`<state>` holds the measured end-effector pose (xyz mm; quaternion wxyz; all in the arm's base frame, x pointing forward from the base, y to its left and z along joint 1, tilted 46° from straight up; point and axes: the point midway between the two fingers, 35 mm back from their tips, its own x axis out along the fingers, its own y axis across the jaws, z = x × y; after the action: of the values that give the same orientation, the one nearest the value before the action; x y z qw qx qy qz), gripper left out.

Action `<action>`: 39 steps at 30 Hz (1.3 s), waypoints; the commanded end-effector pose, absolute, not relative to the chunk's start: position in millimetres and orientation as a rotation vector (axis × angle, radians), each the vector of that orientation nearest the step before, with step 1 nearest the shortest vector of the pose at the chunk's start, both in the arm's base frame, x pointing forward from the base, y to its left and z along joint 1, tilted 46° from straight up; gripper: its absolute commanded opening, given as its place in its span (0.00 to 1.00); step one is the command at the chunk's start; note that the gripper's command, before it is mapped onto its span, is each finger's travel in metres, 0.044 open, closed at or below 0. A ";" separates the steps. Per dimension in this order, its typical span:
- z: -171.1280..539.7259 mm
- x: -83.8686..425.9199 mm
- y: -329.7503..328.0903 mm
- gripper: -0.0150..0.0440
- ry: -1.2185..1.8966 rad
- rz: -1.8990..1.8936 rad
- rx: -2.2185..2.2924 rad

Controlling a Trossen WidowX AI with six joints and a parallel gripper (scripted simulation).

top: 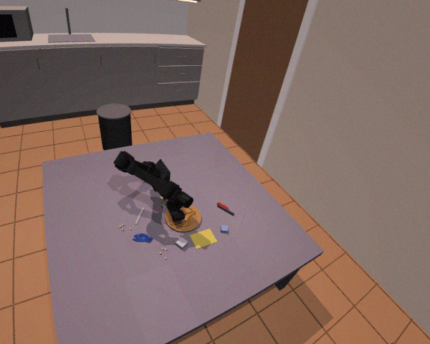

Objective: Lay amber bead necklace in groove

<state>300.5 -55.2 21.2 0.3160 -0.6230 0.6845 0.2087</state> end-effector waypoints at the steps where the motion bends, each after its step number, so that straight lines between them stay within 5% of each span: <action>1: 24.2 292.9 -57.6 0.25 1.804 0.547 -1.640; 14: 18.6 292.6 -63.6 0.25 1.804 0.547 -1.640; 31: 21.6 292.9 -59.6 1.00 1.804 0.551 -1.640; 39: 23.9 293.0 -57.3 1.00 1.804 0.547 -1.640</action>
<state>292.8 -57.7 23.1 0.3140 -0.6235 0.6844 0.2103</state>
